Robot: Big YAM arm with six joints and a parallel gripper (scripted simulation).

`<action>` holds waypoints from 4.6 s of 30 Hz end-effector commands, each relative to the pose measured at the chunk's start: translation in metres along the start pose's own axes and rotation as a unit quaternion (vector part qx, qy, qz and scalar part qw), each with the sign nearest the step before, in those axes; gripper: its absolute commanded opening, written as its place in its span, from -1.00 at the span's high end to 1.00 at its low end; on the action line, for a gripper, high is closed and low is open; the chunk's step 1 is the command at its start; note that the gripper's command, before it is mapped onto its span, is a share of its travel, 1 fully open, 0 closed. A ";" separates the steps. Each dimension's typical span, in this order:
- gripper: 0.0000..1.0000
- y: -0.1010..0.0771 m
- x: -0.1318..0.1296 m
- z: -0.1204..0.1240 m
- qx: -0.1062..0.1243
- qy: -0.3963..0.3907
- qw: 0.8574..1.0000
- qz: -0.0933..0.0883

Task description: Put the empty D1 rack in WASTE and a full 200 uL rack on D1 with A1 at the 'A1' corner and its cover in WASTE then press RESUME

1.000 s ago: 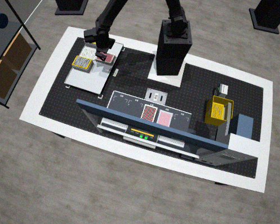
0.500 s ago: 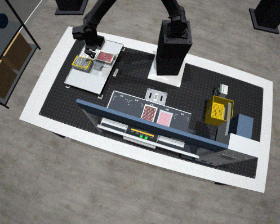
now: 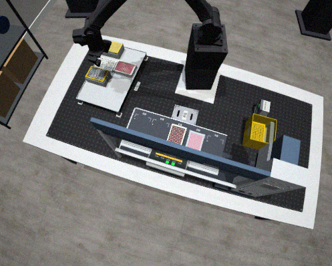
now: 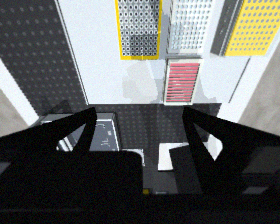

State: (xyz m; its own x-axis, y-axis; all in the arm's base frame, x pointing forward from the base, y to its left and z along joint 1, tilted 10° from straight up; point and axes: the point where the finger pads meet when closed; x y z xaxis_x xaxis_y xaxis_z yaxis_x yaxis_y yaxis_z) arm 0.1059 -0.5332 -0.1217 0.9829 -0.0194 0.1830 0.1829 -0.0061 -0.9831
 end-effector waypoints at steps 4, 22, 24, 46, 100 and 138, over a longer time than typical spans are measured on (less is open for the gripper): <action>-1.00 0.007 -0.008 -0.029 0.005 -0.007 1.000 0.001; -1.00 0.009 -0.014 -0.099 0.004 -0.014 1.000 0.001; -1.00 0.010 -0.014 -0.098 0.006 -0.014 1.000 0.001; -1.00 0.018 -0.017 -0.083 0.020 -0.010 1.000 0.003; -1.00 0.053 -0.007 -0.099 -0.002 -0.010 1.000 0.000; -1.00 0.107 -0.008 -0.095 0.001 -0.009 1.000 0.000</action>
State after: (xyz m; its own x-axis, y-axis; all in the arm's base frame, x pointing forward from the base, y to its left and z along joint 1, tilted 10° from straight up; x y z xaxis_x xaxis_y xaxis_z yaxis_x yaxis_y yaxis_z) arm 0.1044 -0.6196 -0.2138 0.9833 -0.0034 0.1818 0.1818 0.0056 -0.9833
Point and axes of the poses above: the point where the finger pads meet when closed, its own y axis out along the fingers, its own x axis across the jaws, z = x × y, and after that the axes turned 13 degrees about -y, right-handed
